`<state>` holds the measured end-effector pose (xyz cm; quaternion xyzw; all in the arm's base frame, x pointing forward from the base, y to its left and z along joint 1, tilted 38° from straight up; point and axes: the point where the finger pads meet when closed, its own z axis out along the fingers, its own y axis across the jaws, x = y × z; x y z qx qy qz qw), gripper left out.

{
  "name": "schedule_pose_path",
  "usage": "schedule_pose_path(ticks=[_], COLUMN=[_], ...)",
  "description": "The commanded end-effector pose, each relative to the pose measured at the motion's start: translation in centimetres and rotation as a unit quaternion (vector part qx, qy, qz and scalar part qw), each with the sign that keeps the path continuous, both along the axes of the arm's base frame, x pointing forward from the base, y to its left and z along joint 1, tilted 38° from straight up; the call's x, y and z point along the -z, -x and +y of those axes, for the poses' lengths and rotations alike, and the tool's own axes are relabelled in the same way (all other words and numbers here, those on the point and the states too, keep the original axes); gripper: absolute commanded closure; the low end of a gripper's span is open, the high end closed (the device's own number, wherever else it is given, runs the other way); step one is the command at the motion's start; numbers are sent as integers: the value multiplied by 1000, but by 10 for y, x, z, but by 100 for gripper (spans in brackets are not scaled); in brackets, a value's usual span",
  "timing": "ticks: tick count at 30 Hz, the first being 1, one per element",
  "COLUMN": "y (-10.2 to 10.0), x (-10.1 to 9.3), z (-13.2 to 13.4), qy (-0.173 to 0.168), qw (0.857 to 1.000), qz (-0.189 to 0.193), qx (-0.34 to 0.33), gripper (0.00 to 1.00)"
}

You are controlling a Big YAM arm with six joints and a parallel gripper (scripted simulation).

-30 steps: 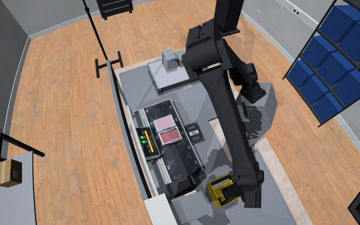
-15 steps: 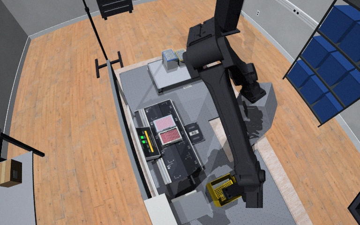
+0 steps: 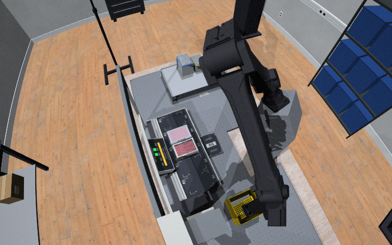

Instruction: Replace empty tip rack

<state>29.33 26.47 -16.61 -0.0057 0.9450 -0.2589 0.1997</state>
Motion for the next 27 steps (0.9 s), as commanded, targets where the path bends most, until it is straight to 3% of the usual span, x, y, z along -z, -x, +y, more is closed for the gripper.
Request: schedule_pose_path(ticks=[1, 13, 14, 21, 27], y=[-5, -5, -4, -13, -12], x=[-5, -5, 7, -1, 10], z=[13, 13, -8, 6, -3], qy=[-11, -11, -6, -49, -40], qw=[1000, 1000, 1000, 995, 995], qz=[-8, -8, -9, -53, -50], qx=[-1, -1, 20, 74, 78], gripper=[0, 0, 1, 1, 1])
